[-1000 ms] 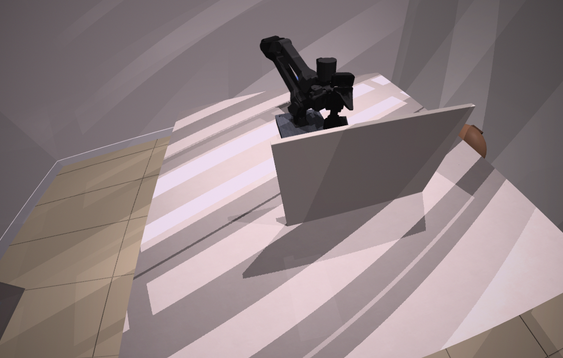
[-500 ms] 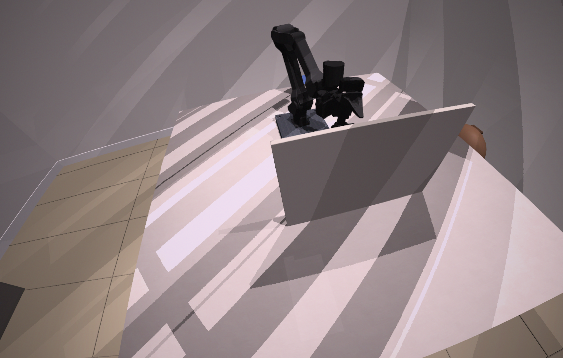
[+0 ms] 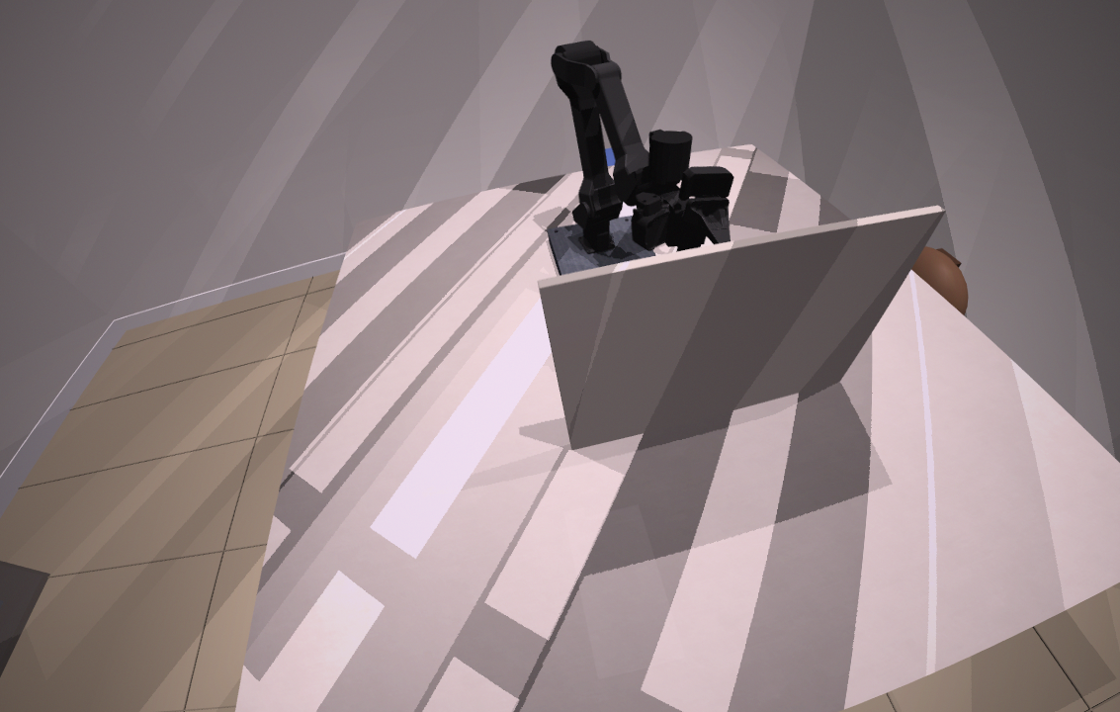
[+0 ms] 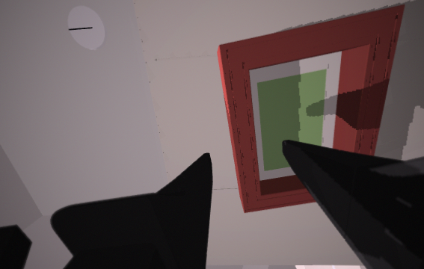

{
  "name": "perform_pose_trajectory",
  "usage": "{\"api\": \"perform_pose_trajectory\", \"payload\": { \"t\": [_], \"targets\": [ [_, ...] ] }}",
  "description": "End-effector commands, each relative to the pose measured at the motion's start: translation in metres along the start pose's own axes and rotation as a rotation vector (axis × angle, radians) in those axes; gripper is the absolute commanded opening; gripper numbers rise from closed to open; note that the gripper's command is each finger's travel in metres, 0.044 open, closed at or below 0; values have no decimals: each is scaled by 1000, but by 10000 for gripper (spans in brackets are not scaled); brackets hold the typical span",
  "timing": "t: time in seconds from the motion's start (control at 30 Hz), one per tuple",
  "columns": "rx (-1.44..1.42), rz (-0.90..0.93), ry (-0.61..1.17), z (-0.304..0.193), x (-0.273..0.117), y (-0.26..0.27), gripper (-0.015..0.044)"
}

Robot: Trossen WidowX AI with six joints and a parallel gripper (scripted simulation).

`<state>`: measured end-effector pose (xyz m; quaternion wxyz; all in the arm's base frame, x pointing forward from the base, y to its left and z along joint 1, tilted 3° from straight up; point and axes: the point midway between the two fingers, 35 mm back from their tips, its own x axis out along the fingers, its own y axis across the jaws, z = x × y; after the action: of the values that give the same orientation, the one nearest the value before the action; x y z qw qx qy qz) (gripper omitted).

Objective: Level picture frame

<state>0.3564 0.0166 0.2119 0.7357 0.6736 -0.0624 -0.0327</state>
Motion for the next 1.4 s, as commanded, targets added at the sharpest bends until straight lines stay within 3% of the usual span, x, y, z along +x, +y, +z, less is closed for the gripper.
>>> {"api": "perform_pose_trajectory", "payload": {
  "t": [0.0,1.37],
  "targets": [
    [1,-8,4,-1,2,-3,260],
    [1,-5,4,-1,41,-3,260]
  ]
}}
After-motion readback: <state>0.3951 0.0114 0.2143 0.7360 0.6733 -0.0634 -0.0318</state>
